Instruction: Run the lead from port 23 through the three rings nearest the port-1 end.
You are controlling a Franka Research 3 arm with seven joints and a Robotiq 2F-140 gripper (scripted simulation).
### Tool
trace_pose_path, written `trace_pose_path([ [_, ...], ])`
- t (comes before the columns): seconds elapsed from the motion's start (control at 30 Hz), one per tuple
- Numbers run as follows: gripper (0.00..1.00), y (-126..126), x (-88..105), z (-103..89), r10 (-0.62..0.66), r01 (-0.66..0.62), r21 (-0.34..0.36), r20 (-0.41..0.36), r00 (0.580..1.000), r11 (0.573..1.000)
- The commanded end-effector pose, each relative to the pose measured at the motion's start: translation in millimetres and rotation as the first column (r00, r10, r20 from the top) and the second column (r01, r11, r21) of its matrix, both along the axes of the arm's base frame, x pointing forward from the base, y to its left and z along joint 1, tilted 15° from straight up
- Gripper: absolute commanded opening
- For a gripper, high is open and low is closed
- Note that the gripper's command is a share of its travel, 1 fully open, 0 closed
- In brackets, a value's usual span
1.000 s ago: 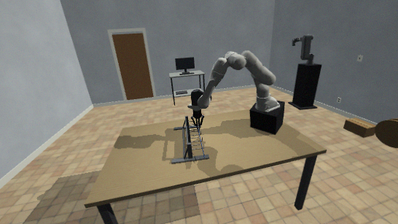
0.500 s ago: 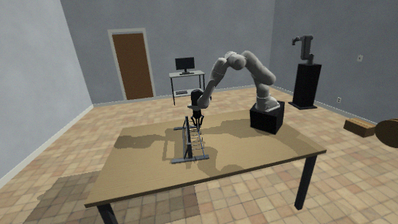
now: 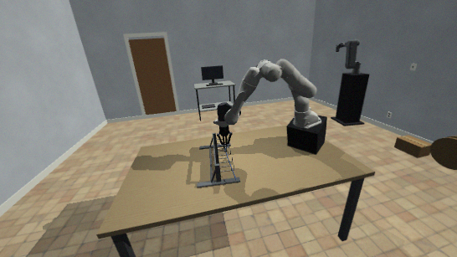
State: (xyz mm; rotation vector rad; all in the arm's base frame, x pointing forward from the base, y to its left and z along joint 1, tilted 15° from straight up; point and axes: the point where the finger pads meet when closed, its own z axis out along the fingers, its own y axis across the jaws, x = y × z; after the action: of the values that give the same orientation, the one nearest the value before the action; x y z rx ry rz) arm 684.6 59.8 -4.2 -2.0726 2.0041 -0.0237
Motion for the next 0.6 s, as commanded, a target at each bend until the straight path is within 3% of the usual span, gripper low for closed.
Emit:
trace_pose_path([
  [0.0,0.0,-1,4.0,0.1,-0.003,0.003,-0.002,-0.006,1.0,1.0],
  [0.57,0.0,0,21.2,3.4,-0.003,0.003,-0.002,-0.006,1.0,1.0],
])
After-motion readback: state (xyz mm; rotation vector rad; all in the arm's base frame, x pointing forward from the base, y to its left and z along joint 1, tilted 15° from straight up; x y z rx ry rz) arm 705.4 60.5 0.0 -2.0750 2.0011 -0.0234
